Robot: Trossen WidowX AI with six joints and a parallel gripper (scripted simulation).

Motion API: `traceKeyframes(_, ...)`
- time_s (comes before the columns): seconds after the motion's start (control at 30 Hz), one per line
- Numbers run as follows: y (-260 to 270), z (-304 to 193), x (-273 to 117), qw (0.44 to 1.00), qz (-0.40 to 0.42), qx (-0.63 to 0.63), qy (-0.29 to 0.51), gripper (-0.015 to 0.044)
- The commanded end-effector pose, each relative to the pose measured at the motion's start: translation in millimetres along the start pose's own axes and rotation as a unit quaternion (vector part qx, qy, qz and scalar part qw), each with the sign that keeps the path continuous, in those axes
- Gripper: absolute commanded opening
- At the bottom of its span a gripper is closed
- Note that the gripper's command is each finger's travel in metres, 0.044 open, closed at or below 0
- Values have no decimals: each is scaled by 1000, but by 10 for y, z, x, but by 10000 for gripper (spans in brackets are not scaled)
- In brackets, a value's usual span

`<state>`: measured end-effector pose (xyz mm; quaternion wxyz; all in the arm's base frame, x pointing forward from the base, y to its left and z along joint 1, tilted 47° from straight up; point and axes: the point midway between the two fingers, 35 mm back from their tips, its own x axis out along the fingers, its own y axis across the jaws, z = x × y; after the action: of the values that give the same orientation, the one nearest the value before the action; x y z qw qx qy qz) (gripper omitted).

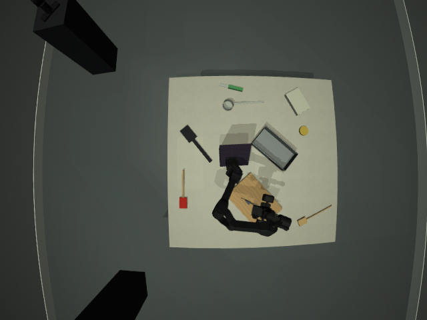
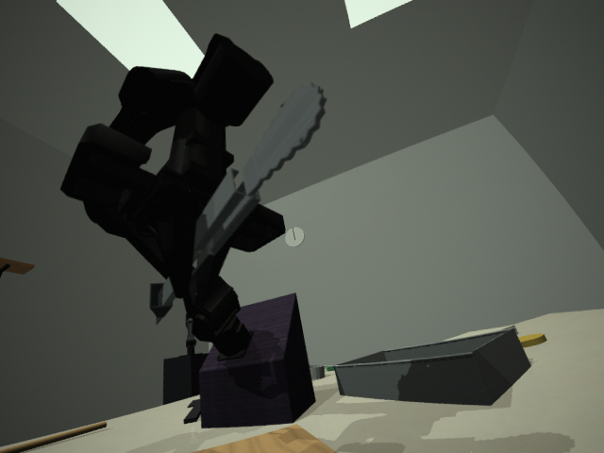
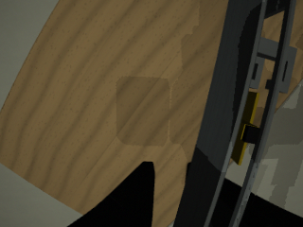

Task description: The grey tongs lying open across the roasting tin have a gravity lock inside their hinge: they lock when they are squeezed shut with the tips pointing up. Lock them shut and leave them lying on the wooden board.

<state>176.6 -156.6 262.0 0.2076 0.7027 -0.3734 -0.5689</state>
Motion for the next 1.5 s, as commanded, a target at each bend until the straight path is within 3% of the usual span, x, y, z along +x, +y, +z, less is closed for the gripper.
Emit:
traceKeyframes(0.0, 47, 34, -14, 997, 5, 75, 3, -150)
traceKeyframes(0.37, 51, 42, -12, 996, 4, 89, 4, -150)
traceKeyframes(0.63, -23, 120, 103, 989, -39, 138, 35, -150)
traceKeyframes(1.03, -92, 168, 238, 964, -91, 210, 132, -150)
traceKeyframes(1.47, -57, 168, 259, 927, -90, 243, 270, -150)
